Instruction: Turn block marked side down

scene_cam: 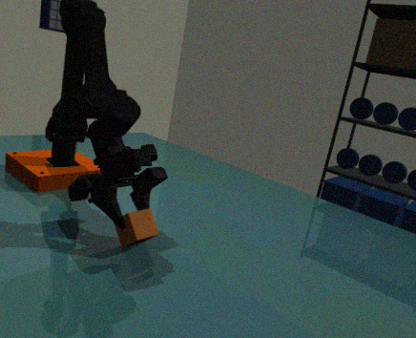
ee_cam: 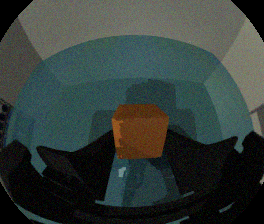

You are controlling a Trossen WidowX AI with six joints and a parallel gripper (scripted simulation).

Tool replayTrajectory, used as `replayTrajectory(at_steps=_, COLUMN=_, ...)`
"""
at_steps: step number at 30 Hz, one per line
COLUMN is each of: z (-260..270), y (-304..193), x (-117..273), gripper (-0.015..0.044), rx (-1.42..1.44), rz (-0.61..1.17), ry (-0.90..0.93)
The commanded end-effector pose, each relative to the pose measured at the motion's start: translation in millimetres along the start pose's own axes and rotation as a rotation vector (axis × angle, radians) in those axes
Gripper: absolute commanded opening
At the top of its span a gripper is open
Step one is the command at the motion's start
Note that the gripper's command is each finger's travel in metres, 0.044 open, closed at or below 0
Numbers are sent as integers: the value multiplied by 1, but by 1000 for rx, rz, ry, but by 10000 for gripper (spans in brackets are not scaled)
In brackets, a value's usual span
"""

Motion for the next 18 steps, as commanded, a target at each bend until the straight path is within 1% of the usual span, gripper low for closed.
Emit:
replayTrajectory(at_steps=1, z=-1, y=-10, x=-5, gripper=0, rx=-7, rz=-60, ry=13)
replayTrajectory(at_steps=18, z=-2, y=-38, x=1, gripper=0, rx=12, rz=-306, ry=46)
Point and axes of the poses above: the point midway between the two fingers, 35 mm back from their tips, its own x axis back along the fingers, its own z axis across the jaws, y = z × x, the point moved 7 cm from there along x, back along the fingers, and after that the axes turned 6 degrees about -x, right-handed, at the moved point
